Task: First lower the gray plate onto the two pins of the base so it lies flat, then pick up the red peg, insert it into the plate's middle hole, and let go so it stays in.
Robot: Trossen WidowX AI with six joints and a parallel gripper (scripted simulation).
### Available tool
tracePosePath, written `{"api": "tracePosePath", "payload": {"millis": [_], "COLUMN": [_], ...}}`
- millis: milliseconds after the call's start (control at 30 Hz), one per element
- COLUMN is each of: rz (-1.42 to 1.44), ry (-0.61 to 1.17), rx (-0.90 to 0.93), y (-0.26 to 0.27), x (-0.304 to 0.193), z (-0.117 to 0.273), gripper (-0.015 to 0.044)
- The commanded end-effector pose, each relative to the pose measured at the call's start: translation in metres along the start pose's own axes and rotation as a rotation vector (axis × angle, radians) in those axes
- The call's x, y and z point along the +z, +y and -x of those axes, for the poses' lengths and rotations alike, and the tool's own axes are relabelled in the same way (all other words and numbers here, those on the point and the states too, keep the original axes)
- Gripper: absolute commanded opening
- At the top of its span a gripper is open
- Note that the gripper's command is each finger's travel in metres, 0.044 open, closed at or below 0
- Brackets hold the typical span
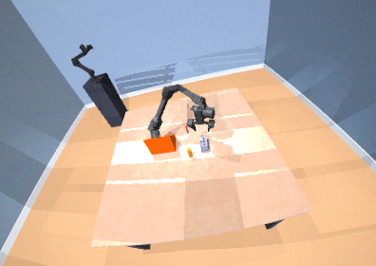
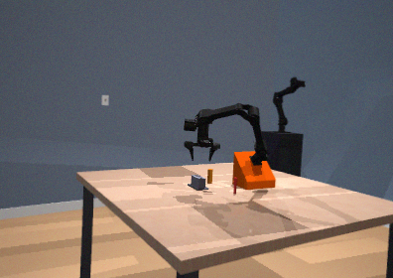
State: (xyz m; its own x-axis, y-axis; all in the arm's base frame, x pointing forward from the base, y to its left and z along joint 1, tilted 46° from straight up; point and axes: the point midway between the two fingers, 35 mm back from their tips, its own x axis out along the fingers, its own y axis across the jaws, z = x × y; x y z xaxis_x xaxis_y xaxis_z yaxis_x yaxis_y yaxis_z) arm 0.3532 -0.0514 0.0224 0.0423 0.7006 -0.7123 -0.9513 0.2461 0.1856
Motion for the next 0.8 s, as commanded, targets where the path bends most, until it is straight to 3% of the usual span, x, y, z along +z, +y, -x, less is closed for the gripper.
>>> {"api": "tracePosePath", "payload": {"millis": [0,233,767], "rz": [-0.451,-1.045,-1.728], "ry": [0.003,0.007,0.010], "rx": [0.012,0.011,0.015], "y": [0.029,0.068,0.120], "x": [0.032,0.067,0.095], "z": [0.001,0.002,-0.001], "gripper": [0.0440,0.0440,0.0440]}}
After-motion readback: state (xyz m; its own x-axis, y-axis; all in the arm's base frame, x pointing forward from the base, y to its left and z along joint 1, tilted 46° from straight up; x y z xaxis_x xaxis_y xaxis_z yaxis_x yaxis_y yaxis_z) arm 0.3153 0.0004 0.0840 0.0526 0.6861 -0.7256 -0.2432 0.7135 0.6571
